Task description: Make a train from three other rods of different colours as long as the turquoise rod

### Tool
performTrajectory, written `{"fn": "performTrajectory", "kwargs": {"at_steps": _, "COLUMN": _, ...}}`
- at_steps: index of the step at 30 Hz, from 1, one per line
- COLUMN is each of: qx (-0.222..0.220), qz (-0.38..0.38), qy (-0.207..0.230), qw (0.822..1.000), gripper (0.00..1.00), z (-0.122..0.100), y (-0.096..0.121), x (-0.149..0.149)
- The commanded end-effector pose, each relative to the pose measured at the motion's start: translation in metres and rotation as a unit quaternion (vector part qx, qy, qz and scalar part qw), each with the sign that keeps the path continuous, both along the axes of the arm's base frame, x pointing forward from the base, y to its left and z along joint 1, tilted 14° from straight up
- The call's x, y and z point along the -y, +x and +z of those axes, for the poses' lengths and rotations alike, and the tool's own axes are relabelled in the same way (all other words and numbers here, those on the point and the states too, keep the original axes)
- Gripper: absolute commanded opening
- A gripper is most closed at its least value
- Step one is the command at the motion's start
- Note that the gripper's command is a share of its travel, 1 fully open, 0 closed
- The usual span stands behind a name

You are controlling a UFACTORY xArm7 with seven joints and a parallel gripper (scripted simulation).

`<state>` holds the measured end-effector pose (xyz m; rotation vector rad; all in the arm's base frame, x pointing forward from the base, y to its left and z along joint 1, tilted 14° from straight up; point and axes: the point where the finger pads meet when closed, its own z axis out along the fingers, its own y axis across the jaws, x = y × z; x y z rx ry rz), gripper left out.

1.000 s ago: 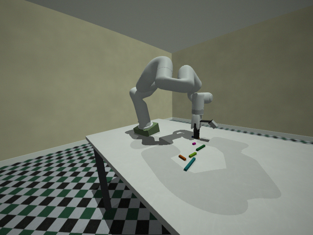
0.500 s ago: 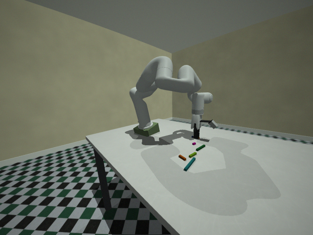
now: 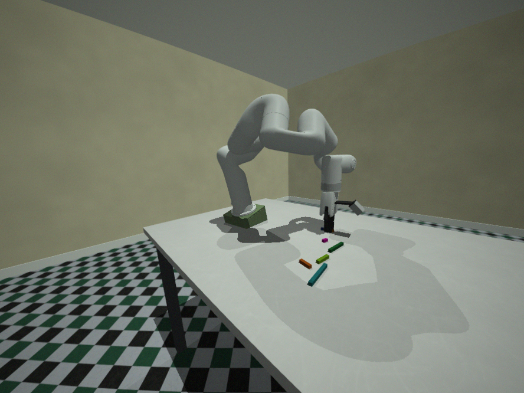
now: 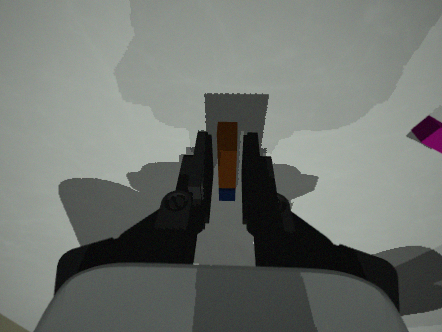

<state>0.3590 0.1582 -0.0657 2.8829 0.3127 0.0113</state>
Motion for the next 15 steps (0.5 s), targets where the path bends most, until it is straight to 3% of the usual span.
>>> {"fn": "performTrajectory", "kwargs": {"at_steps": 1, "qx": 0.001, "qz": 0.0, "qy": 0.001, "qw": 1.0, "gripper": 0.2, "z": 0.0012, "y": 0.0008, "x": -0.0012}}
{"fn": "performTrajectory", "kwargs": {"at_steps": 3, "qx": 0.001, "qz": 0.0, "qy": 0.001, "qw": 1.0, "gripper": 0.24, "z": 0.0012, "y": 0.0008, "x": -0.0012}}
{"fn": "performTrajectory", "kwargs": {"at_steps": 15, "qx": 0.001, "qz": 0.0, "qy": 0.001, "qw": 1.0, "gripper": 0.24, "z": 0.0014, "y": 0.0008, "x": -0.0013}}
